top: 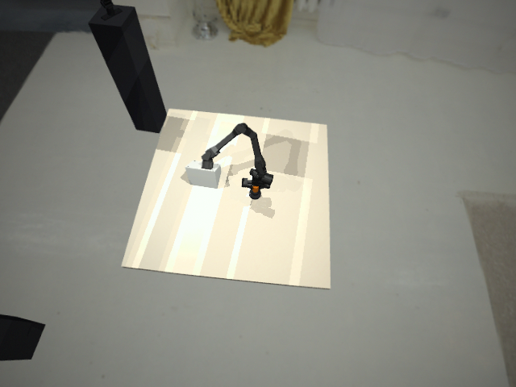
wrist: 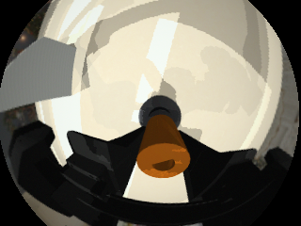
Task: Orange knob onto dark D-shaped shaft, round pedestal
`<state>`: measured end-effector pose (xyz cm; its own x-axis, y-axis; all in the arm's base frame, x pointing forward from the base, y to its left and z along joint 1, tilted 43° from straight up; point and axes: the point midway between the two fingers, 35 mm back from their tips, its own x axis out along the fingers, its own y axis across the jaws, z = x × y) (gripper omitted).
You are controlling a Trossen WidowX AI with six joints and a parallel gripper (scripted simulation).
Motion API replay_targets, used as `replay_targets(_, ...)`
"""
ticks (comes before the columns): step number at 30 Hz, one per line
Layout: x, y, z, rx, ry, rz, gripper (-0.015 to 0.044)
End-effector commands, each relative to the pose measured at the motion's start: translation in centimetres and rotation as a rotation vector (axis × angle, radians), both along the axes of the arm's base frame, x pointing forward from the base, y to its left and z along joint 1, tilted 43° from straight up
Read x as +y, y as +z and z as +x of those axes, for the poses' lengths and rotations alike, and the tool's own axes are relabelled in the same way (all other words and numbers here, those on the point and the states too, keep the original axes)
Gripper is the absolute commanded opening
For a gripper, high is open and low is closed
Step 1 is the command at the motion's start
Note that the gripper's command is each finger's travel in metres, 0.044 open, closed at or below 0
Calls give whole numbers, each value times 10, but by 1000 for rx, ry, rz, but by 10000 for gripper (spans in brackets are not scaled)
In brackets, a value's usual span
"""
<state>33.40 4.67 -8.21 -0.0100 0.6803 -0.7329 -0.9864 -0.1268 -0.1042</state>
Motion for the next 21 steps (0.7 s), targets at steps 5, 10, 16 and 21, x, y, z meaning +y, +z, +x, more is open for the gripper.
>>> replay_targets(5,-1,-2,0,-94,98,2,0)
replay_targets(10,1,-2,0,-94,98,2,0)
replay_targets(16,2,-2,-1,-94,98,2,0)
replay_targets(21,2,-2,0,-94,98,2,0)
